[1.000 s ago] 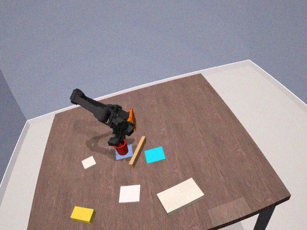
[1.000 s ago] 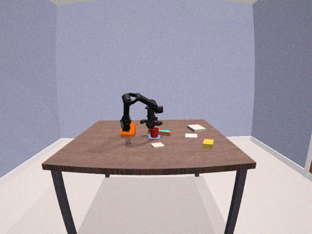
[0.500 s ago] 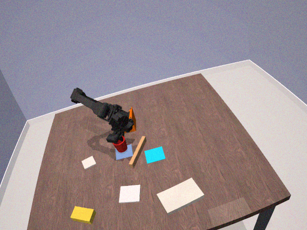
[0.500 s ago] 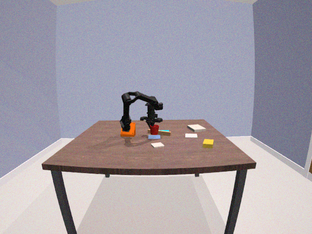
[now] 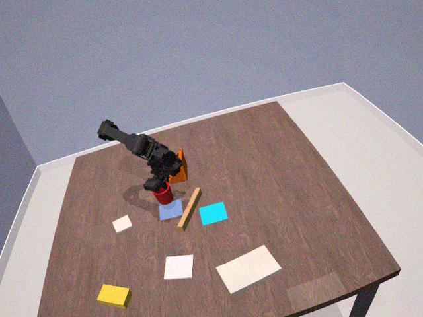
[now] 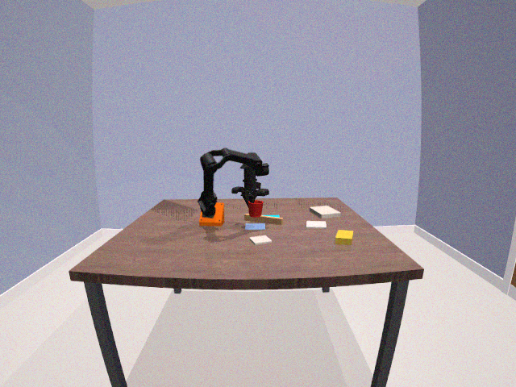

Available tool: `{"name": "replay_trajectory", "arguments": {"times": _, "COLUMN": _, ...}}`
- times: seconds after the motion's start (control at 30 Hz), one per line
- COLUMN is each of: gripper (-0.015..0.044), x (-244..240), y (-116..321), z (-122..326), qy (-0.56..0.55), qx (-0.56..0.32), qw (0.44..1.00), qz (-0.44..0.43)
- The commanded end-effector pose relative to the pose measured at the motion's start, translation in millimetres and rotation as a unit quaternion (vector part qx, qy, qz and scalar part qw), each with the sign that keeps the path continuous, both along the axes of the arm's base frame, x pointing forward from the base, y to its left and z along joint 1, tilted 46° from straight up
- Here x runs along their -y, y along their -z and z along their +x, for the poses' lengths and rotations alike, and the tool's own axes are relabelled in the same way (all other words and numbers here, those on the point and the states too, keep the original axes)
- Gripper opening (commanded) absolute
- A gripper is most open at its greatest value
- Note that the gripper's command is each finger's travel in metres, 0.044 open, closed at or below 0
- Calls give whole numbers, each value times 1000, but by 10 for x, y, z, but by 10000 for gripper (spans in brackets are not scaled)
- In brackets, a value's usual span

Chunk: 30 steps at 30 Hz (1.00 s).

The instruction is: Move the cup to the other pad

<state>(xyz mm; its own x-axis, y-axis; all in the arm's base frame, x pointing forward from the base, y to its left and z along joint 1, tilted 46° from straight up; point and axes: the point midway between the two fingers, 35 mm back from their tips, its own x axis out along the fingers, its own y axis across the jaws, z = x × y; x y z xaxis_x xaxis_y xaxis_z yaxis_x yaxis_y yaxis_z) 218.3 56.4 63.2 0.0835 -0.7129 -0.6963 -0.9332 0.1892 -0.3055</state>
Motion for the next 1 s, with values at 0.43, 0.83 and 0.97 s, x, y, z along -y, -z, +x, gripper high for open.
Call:
{"name": "replay_trajectory", "arguments": {"times": 0.43, "gripper": 0, "x": 2, "y": 2, "z": -1, "qy": 0, "qx": 0, "qw": 1000, "qz": 0}}
{"name": "replay_trajectory", "arguments": {"times": 0.83, "gripper": 0, "x": -119, "y": 103, "z": 52, "qy": 1, "qx": 0, "qw": 1000, "qz": 0}}
{"name": "replay_trajectory", "arguments": {"times": 0.97, "gripper": 0, "x": -173, "y": 149, "z": 75, "qy": 1, "qx": -1, "qw": 1000, "qz": 1}}
